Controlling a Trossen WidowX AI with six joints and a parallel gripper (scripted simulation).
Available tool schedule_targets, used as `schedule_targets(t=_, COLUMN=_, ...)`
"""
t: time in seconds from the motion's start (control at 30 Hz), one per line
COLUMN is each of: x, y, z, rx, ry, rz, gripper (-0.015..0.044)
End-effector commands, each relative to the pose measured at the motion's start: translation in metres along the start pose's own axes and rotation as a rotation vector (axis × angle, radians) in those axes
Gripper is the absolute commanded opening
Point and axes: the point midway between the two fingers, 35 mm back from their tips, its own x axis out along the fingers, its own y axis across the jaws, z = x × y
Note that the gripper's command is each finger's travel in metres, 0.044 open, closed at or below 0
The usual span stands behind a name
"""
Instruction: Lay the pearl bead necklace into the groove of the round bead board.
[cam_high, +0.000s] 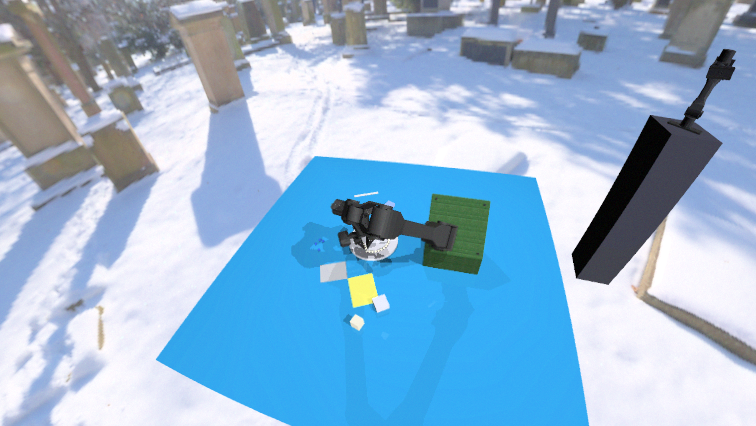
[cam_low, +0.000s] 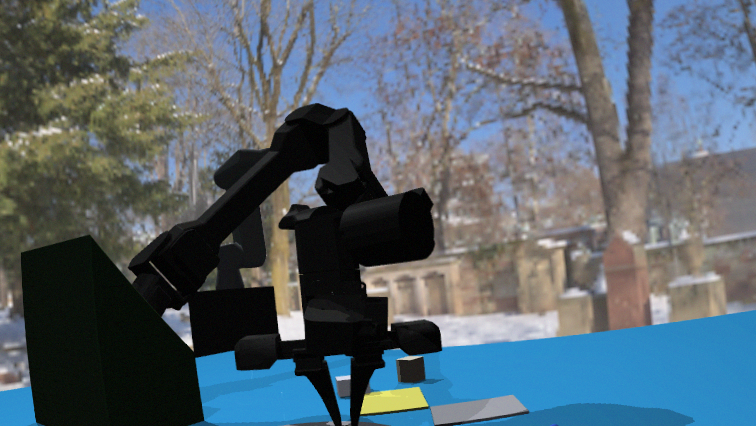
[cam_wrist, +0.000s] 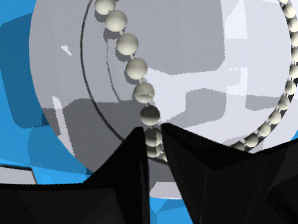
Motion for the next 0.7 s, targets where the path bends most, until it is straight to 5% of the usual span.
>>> schedule_targets(t=0.0, x=-0.0051, y=-0.0005, z=-0.0008, rx=0.003, ry=0.005, rz=0.003, gripper=0.0)
schedule_targets(t=0.67, x=-0.0054, y=0.009, z=-0.0037, rx=0.004, ry=0.005, rz=0.004, gripper=0.0)
